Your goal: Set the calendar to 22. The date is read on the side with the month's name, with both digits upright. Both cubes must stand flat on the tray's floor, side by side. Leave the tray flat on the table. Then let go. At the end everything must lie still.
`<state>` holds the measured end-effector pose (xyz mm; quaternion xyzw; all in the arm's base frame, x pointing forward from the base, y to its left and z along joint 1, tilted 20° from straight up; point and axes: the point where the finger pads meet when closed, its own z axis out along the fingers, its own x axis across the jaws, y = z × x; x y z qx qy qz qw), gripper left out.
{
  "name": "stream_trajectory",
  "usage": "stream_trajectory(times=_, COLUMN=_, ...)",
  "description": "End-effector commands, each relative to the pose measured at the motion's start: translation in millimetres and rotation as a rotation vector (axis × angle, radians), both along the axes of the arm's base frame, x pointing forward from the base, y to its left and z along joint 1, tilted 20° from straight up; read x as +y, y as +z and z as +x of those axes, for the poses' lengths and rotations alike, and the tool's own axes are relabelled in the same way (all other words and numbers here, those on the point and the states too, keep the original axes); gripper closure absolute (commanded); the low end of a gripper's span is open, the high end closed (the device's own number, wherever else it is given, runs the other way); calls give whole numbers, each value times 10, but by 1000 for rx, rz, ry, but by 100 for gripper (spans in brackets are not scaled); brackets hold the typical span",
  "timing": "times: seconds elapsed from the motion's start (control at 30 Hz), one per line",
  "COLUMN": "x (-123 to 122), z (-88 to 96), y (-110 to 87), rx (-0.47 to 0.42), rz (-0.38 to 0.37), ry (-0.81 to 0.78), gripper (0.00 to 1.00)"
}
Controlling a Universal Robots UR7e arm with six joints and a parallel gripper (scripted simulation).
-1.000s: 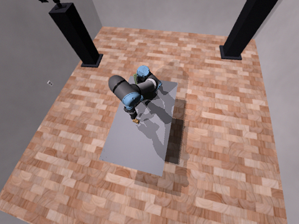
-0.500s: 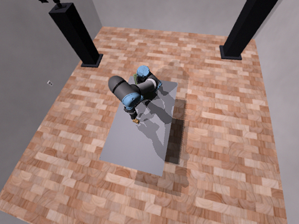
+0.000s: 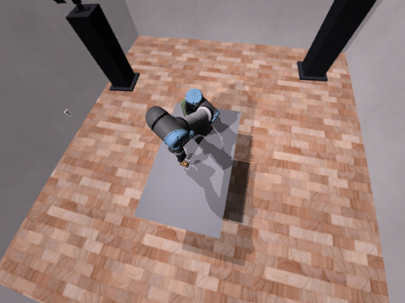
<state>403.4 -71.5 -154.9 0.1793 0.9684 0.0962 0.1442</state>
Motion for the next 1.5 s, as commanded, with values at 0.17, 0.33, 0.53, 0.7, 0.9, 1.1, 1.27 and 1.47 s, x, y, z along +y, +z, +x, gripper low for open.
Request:
stream_trajectory(times=0.17, x=20, z=52, y=-149, rx=-1, rz=0, ry=0, gripper=10)
stream_trajectory(times=0.33, x=27, z=67, y=-193, rx=-1, rz=0, ry=0, gripper=10)
stream_trajectory(times=0.53, x=38, z=93, y=-270, rx=-1, rz=0, ry=0, gripper=10)
stream_trajectory(times=0.7, x=44, z=108, y=-315, rx=-1, rz=0, ry=0, gripper=10)
stream_trajectory(times=0.9, x=47, z=115, y=-336, rx=-1, rz=0, ry=0, gripper=10)
stream_trajectory(times=1.1, x=49, z=118, y=-346, rx=-1, rz=0, ry=0, gripper=10)
stream_trajectory(times=1.27, x=49, z=118, y=-346, rx=-1, rz=0, ry=0, gripper=10)
stream_trajectory(times=1.47, x=49, z=118, y=-346, rx=-1, rz=0, ry=0, gripper=10)
